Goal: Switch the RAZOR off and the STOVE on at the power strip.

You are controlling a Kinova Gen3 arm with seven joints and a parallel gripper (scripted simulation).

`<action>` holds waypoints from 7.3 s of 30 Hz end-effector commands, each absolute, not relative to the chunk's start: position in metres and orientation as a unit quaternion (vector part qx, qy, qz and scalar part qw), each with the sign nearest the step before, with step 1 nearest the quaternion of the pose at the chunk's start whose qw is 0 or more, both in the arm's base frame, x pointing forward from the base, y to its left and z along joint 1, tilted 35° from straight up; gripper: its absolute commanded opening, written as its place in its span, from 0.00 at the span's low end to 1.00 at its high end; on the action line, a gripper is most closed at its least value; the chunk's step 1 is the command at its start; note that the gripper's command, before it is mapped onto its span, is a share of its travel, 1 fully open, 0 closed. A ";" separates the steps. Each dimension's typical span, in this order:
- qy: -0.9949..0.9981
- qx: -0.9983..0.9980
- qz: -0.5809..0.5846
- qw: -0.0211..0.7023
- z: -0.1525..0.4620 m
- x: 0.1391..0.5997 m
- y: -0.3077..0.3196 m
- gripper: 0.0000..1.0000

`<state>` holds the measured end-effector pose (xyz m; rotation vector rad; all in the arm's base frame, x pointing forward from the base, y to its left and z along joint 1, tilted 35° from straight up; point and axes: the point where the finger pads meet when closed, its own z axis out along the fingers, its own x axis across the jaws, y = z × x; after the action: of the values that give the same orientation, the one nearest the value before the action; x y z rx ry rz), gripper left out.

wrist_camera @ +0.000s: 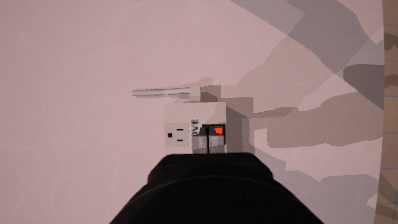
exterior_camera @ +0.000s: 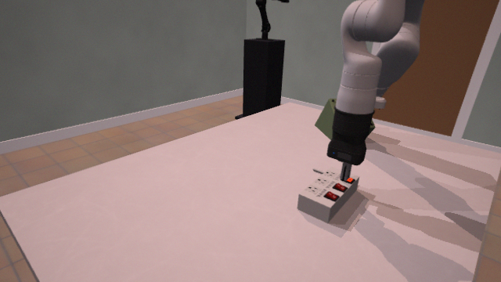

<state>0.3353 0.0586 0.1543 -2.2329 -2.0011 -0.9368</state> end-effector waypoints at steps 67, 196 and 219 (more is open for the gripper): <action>-0.635 -0.712 -0.300 0.004 0.184 0.320 0.048 0.00; -0.636 -0.712 -0.299 0.006 0.269 0.275 0.008 1.00; -0.636 -0.712 -0.299 0.006 0.269 0.275 0.008 1.00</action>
<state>0.2746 0.0087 0.2677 -2.2297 -1.9863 -0.9343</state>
